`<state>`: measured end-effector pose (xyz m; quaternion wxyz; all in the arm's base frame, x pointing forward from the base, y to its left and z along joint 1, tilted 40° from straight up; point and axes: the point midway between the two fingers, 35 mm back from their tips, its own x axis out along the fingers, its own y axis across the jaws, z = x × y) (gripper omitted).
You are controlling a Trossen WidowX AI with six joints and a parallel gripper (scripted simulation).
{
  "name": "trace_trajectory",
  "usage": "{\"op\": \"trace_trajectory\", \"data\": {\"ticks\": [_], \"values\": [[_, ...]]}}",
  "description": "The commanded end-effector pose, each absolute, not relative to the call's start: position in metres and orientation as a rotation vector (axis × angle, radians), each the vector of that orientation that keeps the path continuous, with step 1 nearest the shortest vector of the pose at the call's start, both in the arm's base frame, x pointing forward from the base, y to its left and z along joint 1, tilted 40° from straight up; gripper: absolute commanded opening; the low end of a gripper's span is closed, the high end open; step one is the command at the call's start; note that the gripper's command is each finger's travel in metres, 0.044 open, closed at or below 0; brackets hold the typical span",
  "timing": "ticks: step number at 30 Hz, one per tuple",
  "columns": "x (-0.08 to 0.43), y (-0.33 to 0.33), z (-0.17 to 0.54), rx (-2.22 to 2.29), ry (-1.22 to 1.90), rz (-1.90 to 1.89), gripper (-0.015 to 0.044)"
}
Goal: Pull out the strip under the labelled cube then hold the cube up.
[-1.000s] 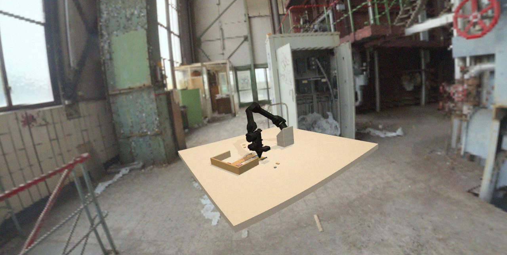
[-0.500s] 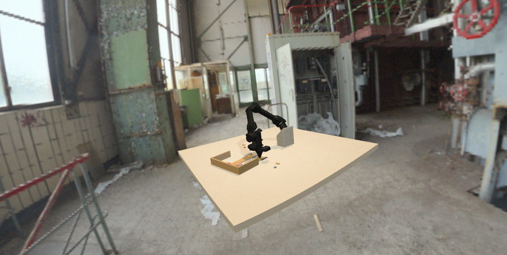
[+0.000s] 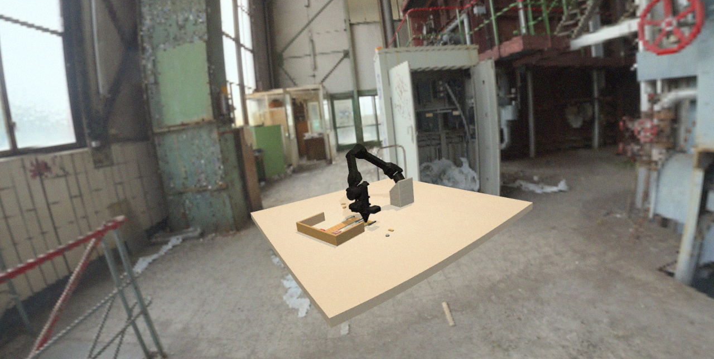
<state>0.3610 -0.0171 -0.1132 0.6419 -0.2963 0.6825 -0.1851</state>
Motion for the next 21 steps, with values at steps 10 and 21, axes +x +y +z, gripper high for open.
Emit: {"op": "trace_trajectory", "data": {"ticks": [10, 21], "values": [[0.347, -0.021, -0.114, -0.678, 1.558, -0.424, 0.0000], [0.330, -0.023, -0.113, -0.679, 1.559, -0.424, 0.0000]]}}
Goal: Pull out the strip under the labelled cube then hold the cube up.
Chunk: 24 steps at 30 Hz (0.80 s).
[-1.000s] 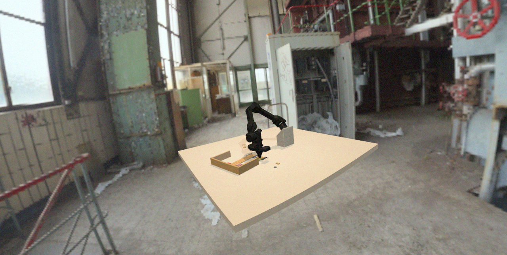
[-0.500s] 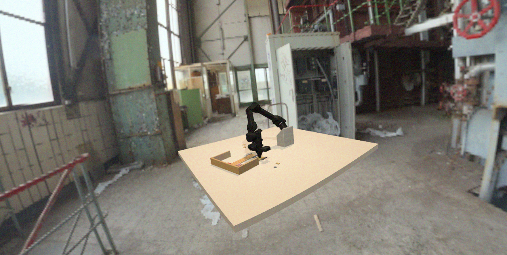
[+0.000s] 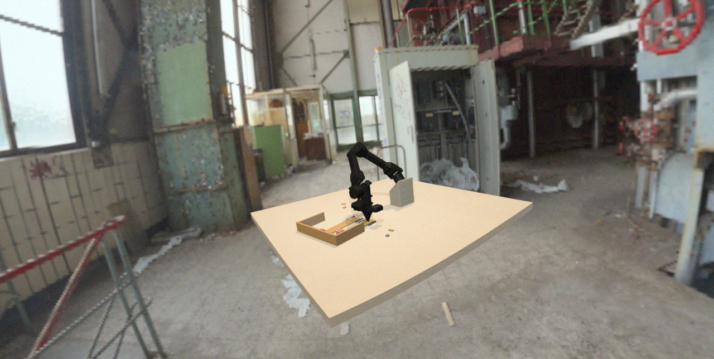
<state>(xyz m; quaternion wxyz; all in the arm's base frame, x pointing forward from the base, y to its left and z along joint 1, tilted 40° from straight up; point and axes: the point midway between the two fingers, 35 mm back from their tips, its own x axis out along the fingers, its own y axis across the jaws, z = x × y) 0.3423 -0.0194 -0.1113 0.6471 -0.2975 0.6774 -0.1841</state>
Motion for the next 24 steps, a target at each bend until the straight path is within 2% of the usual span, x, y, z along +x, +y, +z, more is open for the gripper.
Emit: {"op": "trace_trajectory", "data": {"ticks": [1, 24], "values": [[0.329, -0.024, -0.113, -0.679, 1.559, -0.424, 0.0000], [0.295, -0.029, -0.111, -0.680, 1.561, -0.424, 0.0000]]}}
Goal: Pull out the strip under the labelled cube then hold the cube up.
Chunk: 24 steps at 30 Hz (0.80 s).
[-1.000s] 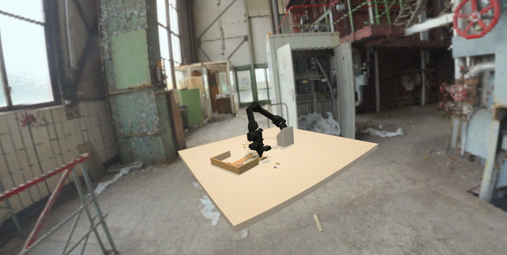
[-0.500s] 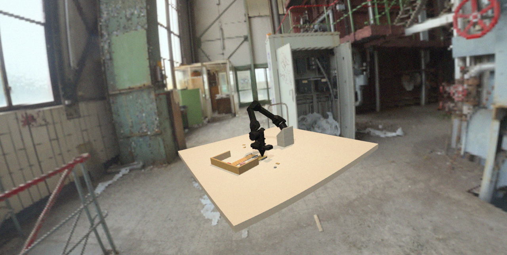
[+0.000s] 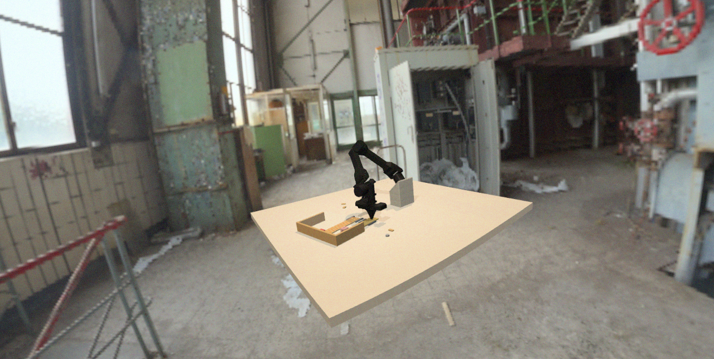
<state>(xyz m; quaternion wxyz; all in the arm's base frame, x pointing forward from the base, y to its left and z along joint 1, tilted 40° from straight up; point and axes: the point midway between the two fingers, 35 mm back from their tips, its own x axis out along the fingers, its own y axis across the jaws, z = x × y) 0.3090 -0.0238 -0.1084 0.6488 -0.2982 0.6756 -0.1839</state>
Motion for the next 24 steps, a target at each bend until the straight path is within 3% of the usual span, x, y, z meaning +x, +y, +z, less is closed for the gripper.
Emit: {"op": "trace_trajectory", "data": {"ticks": [1, 24], "values": [[0.294, -0.029, -0.111, -0.680, 1.561, -0.424, 0.0000], [0.262, -0.033, -0.108, -0.681, 1.563, -0.423, 0.0000]]}}
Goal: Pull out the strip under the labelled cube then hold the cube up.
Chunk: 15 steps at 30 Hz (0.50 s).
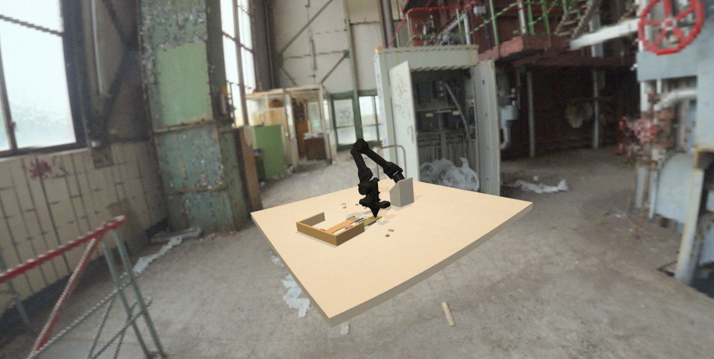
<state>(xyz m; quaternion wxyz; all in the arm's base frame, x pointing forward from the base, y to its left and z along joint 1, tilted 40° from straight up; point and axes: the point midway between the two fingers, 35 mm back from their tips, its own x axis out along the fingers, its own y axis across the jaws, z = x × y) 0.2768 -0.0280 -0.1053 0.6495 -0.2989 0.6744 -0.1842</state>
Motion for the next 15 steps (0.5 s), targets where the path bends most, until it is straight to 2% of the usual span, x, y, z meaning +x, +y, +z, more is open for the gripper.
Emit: {"op": "trace_trajectory", "data": {"ticks": [1, 15], "values": [[0.261, -0.033, -0.108, -0.681, 1.563, -0.423, 0.0000], [0.243, -0.035, -0.106, -0.681, 1.564, -0.423, 0.0000]]}}
